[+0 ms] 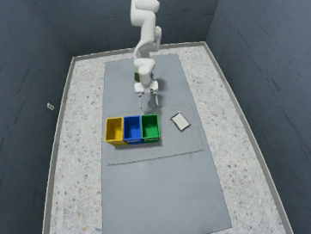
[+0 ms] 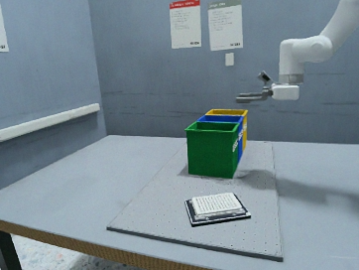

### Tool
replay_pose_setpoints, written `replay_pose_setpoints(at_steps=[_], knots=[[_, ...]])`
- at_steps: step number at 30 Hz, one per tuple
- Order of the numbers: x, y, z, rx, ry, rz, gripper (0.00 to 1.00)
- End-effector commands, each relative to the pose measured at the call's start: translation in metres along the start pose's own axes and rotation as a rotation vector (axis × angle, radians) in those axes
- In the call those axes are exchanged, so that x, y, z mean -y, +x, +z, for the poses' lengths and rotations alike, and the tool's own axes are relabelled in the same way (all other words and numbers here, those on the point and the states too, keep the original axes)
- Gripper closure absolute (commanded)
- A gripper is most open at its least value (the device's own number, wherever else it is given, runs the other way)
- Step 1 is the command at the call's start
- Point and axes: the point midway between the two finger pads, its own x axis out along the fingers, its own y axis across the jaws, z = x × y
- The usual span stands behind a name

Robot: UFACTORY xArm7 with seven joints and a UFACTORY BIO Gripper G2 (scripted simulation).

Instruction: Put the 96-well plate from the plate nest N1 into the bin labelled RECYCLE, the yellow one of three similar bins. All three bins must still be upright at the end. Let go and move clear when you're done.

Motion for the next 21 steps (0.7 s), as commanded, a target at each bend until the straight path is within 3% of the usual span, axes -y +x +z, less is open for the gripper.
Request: replay_pose_setpoints(at_steps=[1, 9, 21], knots=[[-0.003, -0.005, 0.003, 0.008, -0.009, 0.005, 0.63], [-0.003, -0.005, 0.003, 0.008, -0.009, 0.005, 0.63], [-0.050, 0.007, -0.009, 0.006, -0.011, 0.338, 0.63]])
